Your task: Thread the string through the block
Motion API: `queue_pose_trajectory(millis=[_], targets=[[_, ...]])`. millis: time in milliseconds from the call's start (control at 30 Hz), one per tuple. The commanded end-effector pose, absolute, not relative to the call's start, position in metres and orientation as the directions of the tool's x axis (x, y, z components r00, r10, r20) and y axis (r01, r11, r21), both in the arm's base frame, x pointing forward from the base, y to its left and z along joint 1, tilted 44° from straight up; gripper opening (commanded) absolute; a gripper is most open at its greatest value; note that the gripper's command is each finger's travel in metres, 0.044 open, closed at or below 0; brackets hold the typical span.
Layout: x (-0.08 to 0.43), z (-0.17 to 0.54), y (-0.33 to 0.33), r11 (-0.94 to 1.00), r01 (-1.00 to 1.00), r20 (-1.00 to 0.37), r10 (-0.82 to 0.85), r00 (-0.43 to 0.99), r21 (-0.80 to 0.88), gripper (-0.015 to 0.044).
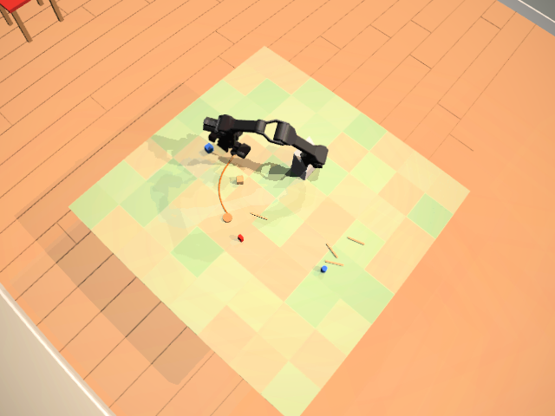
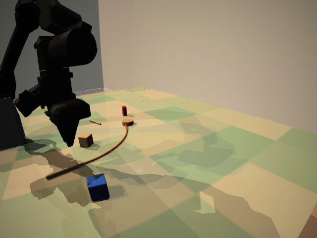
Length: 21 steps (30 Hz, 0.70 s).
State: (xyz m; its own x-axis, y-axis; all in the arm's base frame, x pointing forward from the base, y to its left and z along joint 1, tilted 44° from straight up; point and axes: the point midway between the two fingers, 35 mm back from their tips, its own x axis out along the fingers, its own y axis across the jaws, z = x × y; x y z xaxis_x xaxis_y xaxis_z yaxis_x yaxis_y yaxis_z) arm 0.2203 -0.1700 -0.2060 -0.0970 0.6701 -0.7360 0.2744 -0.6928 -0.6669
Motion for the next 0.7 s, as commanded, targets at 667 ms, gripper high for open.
queue_pose_trajectory(millis=[667], targets=[[0.217, -0.23, -0.149, -0.693, 0.27, -0.735, 0.67, -0.102, -0.669, 0.0124]])
